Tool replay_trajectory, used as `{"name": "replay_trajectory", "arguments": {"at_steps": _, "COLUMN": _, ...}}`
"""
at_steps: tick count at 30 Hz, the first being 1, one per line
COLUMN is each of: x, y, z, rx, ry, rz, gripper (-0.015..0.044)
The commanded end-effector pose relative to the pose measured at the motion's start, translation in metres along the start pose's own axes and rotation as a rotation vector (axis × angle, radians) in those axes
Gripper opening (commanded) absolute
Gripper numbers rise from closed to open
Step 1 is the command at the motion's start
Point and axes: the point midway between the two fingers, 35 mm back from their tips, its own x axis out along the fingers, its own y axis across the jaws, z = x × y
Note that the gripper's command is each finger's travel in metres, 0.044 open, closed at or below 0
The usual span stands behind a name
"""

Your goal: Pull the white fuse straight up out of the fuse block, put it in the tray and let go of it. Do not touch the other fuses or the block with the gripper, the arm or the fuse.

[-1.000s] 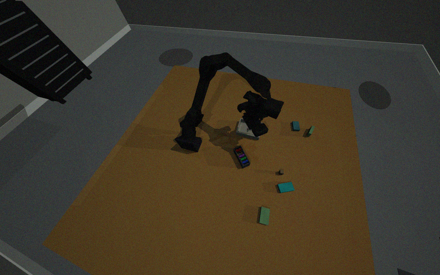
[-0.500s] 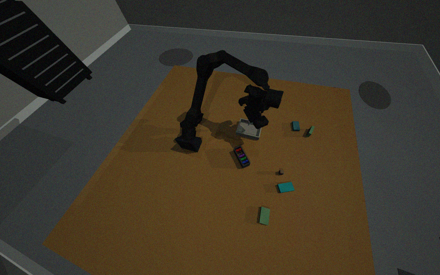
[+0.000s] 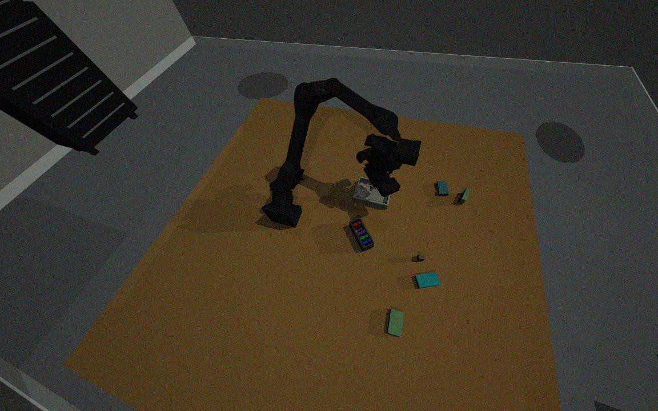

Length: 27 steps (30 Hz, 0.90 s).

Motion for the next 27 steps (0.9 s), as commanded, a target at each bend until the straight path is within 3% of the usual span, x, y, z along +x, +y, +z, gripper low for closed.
{"name": "replay_trajectory", "arguments": {"at_steps": 1, "x": 0.006, "y": 0.001, "z": 0.000, "rx": 0.004, "ry": -0.005, "rz": 0.005, "gripper": 0.0000}}
{"name": "replay_trajectory", "arguments": {"at_steps": 5, "x": 0.010, "y": 0.002, "z": 0.000, "rx": 0.004, "ry": -0.006, "rz": 0.005, "gripper": 0.0000}}
{"name": "replay_trajectory", "arguments": {"at_steps": 18, "x": 0.005, "y": 0.001, "z": 0.000, "rx": 0.000, "ry": 0.000, "rz": 0.001, "gripper": 0.0330}}
{"name": "replay_trajectory", "arguments": {"at_steps": 22, "x": -0.028, "y": 0.001, "z": 0.000, "rx": 0.004, "ry": -0.004, "rz": 0.004, "gripper": 0.0330}}
{"name": "replay_trajectory", "arguments": {"at_steps": 27, "x": -0.030, "y": 0.001, "z": 0.000, "rx": 0.005, "ry": -0.004, "rz": 0.004, "gripper": 0.0330}}
